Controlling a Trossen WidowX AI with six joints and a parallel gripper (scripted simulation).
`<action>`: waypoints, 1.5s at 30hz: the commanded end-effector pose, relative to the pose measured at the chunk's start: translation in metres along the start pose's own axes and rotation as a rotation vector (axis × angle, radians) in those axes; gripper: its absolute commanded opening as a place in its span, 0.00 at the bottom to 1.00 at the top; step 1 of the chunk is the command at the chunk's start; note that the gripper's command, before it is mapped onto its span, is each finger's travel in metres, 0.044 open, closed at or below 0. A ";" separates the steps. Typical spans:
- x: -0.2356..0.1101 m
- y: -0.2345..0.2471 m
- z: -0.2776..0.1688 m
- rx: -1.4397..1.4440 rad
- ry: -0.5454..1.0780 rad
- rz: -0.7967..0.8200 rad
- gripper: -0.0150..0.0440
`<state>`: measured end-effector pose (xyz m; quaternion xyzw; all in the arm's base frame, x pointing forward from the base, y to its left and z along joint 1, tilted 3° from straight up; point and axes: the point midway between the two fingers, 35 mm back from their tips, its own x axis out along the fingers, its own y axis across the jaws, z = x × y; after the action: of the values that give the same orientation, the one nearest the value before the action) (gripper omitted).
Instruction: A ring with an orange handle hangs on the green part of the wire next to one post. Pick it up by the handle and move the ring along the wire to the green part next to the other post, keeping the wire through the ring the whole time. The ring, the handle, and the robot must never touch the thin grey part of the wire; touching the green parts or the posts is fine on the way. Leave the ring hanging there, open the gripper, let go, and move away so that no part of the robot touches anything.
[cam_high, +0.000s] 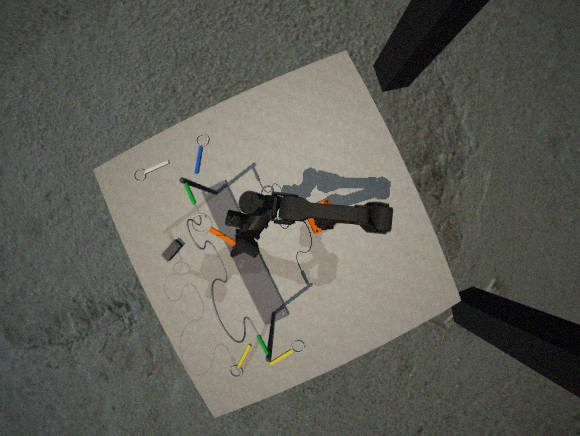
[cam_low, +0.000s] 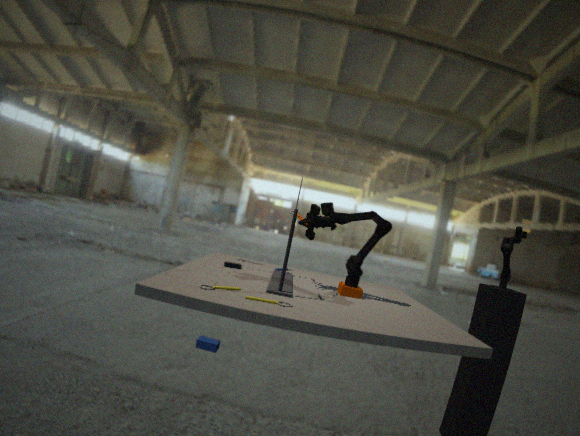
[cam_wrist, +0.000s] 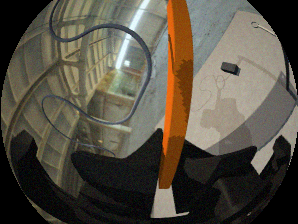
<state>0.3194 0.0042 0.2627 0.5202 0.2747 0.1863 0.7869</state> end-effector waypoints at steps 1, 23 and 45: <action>-0.003 0.014 0.002 0.047 0.010 0.035 0.00; -0.006 0.046 0.006 0.235 0.013 0.133 0.00; -0.014 0.081 0.019 0.451 0.019 0.245 0.00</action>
<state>0.3201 0.0141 0.3383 0.7040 0.2553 0.2140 0.6272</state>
